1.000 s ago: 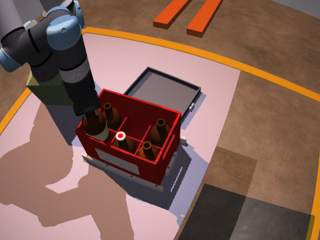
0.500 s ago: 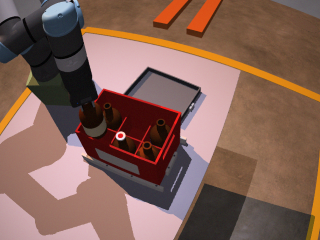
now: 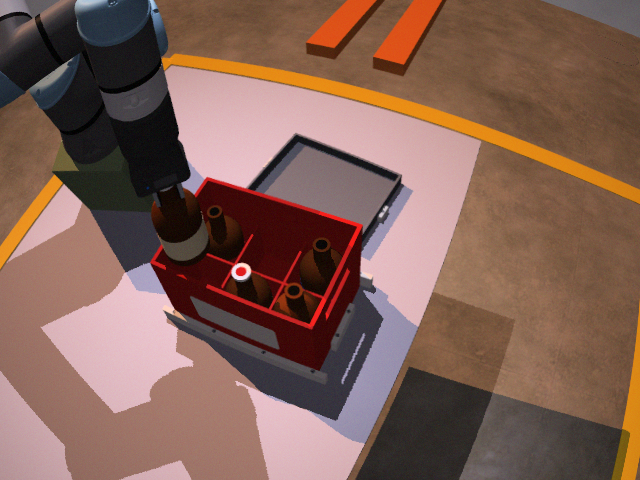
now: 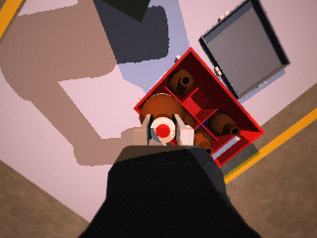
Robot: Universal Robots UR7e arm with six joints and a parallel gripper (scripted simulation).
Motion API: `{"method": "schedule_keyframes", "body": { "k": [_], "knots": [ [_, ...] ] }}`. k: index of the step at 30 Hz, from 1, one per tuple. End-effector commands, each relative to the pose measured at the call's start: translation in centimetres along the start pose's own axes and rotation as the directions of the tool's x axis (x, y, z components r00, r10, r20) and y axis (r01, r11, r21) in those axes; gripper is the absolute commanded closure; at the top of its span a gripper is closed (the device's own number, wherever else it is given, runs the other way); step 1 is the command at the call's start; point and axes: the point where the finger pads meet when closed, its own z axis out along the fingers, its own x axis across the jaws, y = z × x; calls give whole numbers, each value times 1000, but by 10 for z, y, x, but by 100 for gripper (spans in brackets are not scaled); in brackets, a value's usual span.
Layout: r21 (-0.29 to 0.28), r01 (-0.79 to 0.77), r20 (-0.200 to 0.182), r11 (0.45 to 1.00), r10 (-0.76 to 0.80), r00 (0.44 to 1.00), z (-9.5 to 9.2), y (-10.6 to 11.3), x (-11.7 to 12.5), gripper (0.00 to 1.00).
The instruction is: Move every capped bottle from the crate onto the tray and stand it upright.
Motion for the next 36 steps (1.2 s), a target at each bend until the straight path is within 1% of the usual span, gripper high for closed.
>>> {"method": "schedule_keyframes", "body": {
  "k": [1, 13, 28, 30, 31, 36],
  "knots": [
    [-1, 0, 0, 1000, 0, 1000, -2, 0, 0, 100],
    [0, 0, 0, 1000, 0, 1000, -9, 0, 0, 100],
    [0, 0, 0, 1000, 0, 1000, -8, -6, 36, 100],
    [0, 0, 0, 1000, 0, 1000, -8, -6, 36, 100],
    [0, 0, -1, 1000, 0, 1000, -8, -6, 32, 100],
    [0, 0, -1, 1000, 0, 1000, -8, -12, 41, 100]
  ]
}}
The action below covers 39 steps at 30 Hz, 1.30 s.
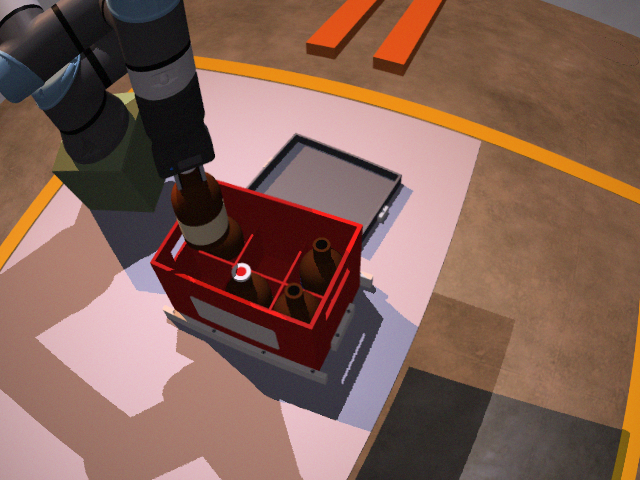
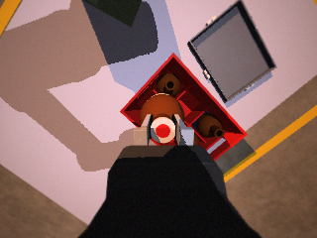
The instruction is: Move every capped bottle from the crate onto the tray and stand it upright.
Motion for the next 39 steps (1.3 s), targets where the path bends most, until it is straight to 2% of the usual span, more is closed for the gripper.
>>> {"method": "schedule_keyframes", "body": {
  "k": [1, 39],
  "knots": [
    [-1, 0, 0, 1000, 0, 1000, 0, -5, 7, 100],
    [-1, -1, 0, 1000, 1, 1000, 0, -44, 51, 100]
  ]
}}
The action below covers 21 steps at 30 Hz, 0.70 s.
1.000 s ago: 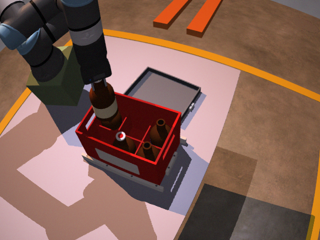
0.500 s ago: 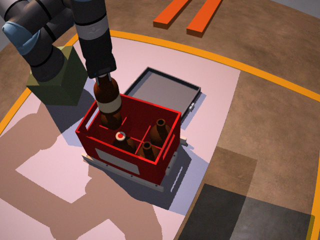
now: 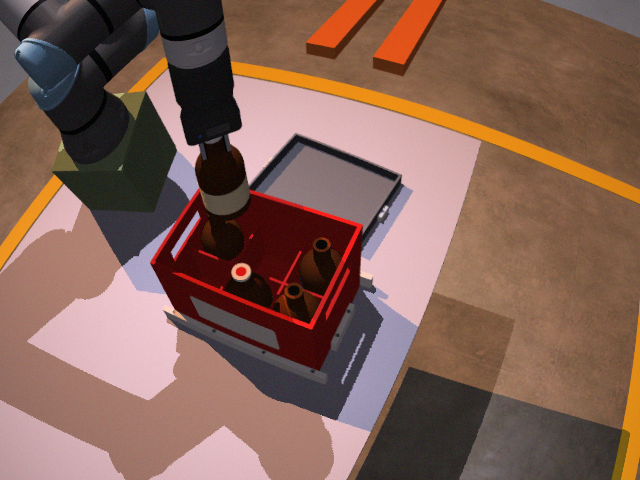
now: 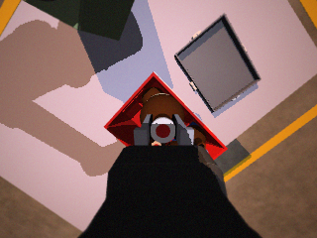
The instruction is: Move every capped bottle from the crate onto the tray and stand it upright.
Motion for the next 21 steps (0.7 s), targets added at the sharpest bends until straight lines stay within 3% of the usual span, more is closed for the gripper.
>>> {"method": "schedule_keyframes", "body": {
  "k": [1, 21],
  "knots": [
    [-1, 0, 0, 1000, 0, 1000, 0, -7, 7, 100],
    [-1, -1, 0, 1000, 1, 1000, 0, -29, 30, 100]
  ]
}}
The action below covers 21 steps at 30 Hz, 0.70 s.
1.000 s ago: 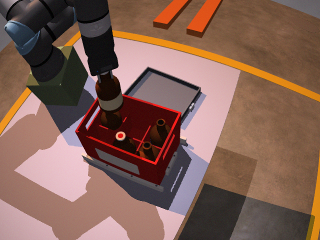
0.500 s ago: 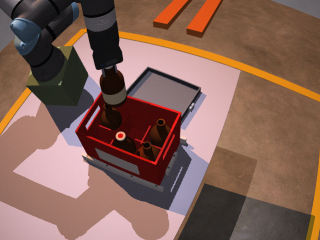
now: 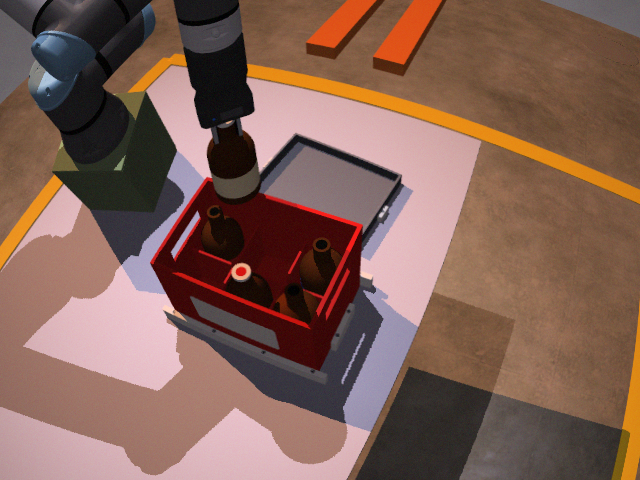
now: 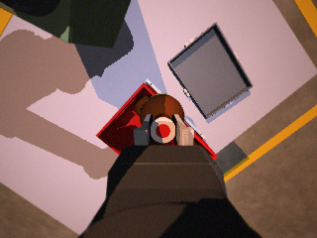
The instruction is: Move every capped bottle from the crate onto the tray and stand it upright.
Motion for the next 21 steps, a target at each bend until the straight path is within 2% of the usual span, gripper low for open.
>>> {"method": "schedule_keyframes", "body": {
  "k": [1, 21],
  "knots": [
    [-1, -1, 0, 1000, 1, 1000, 0, -5, 6, 100],
    [-1, 0, -1, 1000, 0, 1000, 0, -23, 24, 100]
  ]
}}
